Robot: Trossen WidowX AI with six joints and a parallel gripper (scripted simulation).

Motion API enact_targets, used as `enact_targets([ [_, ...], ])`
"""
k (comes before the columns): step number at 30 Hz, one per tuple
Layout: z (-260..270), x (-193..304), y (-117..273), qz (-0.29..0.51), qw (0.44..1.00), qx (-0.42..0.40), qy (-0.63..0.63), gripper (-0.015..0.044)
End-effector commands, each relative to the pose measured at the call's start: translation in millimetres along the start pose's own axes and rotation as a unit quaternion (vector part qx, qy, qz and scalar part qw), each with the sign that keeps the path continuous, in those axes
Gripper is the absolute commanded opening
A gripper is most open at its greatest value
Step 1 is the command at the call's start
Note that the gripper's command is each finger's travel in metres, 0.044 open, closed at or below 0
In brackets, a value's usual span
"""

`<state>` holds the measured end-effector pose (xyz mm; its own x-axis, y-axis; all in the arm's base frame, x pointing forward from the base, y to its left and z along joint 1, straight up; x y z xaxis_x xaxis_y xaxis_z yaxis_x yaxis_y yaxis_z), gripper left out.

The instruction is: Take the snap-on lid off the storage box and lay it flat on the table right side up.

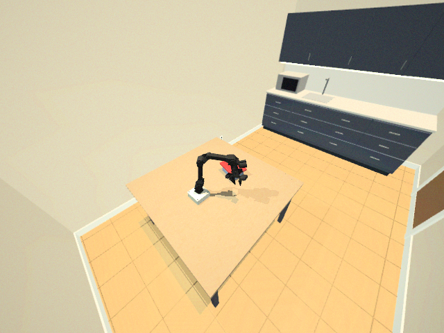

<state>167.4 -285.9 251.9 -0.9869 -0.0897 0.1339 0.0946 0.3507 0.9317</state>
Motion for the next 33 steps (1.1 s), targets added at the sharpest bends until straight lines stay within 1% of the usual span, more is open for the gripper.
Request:
enact_targets([
  [1, 47, -48, 18, -0.080, 0.969, 0.045, -0.229, 0.0235],
  [3, 52, -52, 20, -0.091, 0.962, 0.047, -0.253, 0.0235],
  [8, 79, -71, 29, -0.146, 0.920, 0.040, -0.362, 0.0235],
  [13, 99, -82, 35, -0.185, 0.881, 0.023, -0.435, 0.0235],
  [21, 143, -99, 47, -0.257, 0.775, -0.045, -0.575, 0.0235],
  [23, 149, -100, 48, -0.264, 0.760, -0.057, -0.591, 0.0235],
  [25, 164, -104, 51, -0.281, 0.718, -0.089, -0.630, 0.0235],
  [31, 195, -108, 57, -0.300, 0.624, -0.168, -0.701, 0.0235],
  [33, 201, -108, 58, -0.302, 0.605, -0.184, -0.713, 0.0235],
])
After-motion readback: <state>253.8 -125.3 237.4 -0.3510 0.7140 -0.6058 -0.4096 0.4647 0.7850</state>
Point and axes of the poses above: the point midway between the two fingers, 35 mm back from their tips, its own y axis back along the fingers, its own z axis across the jaws, x = y × z, the point moved 7 cm from there along y, back along the fingers, and after that the axes turned 2 degrees about y, right-handed, at the moved point
